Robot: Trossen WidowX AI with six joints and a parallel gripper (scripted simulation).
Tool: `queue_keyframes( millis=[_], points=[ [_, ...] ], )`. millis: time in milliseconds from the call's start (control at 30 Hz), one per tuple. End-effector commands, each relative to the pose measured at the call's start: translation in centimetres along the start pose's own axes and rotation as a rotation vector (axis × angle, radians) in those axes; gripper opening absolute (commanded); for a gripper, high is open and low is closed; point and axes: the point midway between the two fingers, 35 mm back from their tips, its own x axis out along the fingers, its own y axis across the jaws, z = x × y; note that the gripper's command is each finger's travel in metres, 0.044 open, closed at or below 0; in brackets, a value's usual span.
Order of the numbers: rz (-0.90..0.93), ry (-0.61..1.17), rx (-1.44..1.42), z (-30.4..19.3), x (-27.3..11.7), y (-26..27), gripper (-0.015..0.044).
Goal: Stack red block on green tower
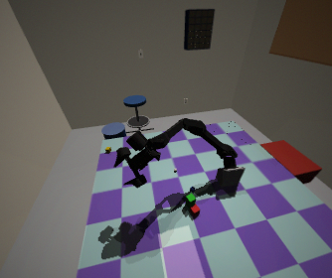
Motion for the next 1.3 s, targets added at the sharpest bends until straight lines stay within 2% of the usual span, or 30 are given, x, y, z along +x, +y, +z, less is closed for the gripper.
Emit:
queue_keyframes(
  millis=[0, 400, 733, 1067, 1267],
  points=[
    [-0.164, 0.002, -0.191, 0.4, -1.5, -7.0, 0.0440],
    [-0.618, -0.061, -0.728, 7.7, -9.0, -22.9, 0.0440],
    [-0.944, -0.206, -1.117, 17.4, -16.6, -28.9, 0.0440],
    [-0.949, -0.208, -1.123, 17.0, -16.6, -29.6, 0.0440],
    [-0.948, -0.209, -1.123, 19.2, -14.2, -31.6, 0.0440]
  ],
)
